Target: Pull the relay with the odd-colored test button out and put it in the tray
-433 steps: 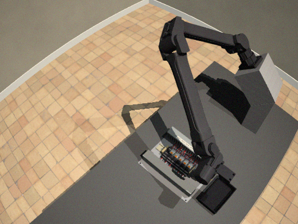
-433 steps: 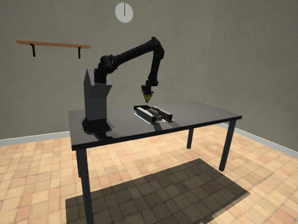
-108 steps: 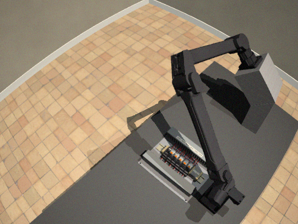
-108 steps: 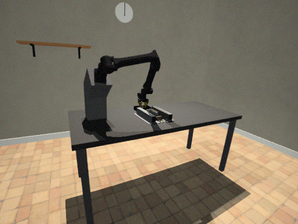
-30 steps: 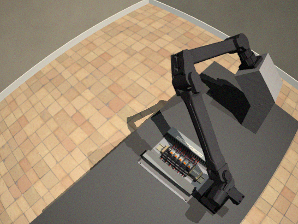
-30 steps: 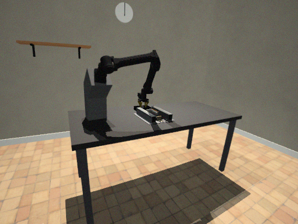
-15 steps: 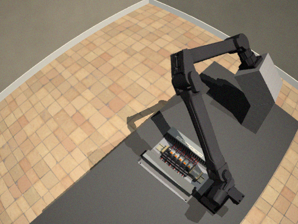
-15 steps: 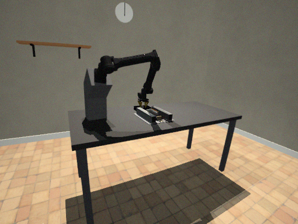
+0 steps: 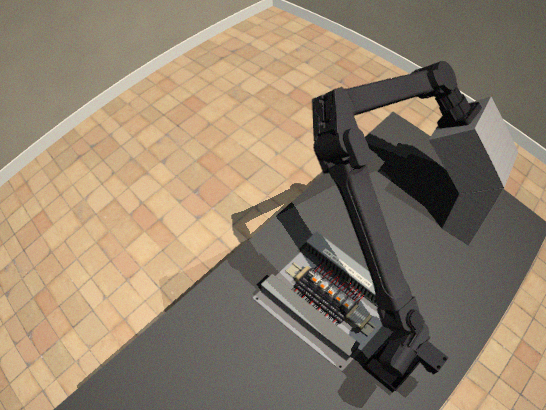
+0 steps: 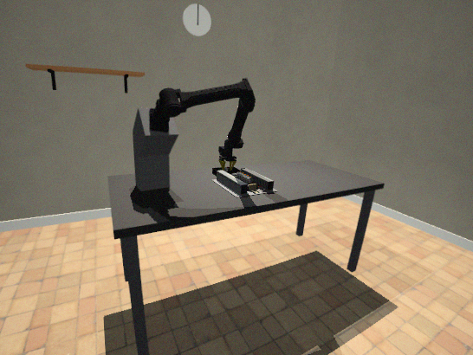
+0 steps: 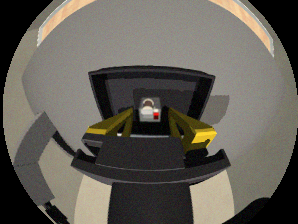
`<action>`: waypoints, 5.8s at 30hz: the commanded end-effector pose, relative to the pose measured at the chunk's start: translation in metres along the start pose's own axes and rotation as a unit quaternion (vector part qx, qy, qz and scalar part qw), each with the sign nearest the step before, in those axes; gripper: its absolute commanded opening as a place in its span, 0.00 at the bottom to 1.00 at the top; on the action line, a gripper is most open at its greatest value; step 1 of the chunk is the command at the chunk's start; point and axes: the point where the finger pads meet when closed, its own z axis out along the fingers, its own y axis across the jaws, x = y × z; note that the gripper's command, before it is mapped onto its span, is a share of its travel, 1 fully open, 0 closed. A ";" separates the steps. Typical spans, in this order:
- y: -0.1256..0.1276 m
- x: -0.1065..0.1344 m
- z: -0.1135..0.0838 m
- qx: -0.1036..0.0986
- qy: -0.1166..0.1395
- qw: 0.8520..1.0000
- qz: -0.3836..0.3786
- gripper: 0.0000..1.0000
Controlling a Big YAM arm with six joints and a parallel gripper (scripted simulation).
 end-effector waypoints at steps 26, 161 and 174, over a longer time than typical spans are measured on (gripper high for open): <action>-0.018 -0.010 -0.046 0.028 -0.004 1.000 -0.004 0.59; -0.008 -0.014 -0.130 0.026 -0.005 1.000 -0.009 0.59; -0.008 -0.014 -0.130 0.026 -0.005 1.000 -0.009 0.59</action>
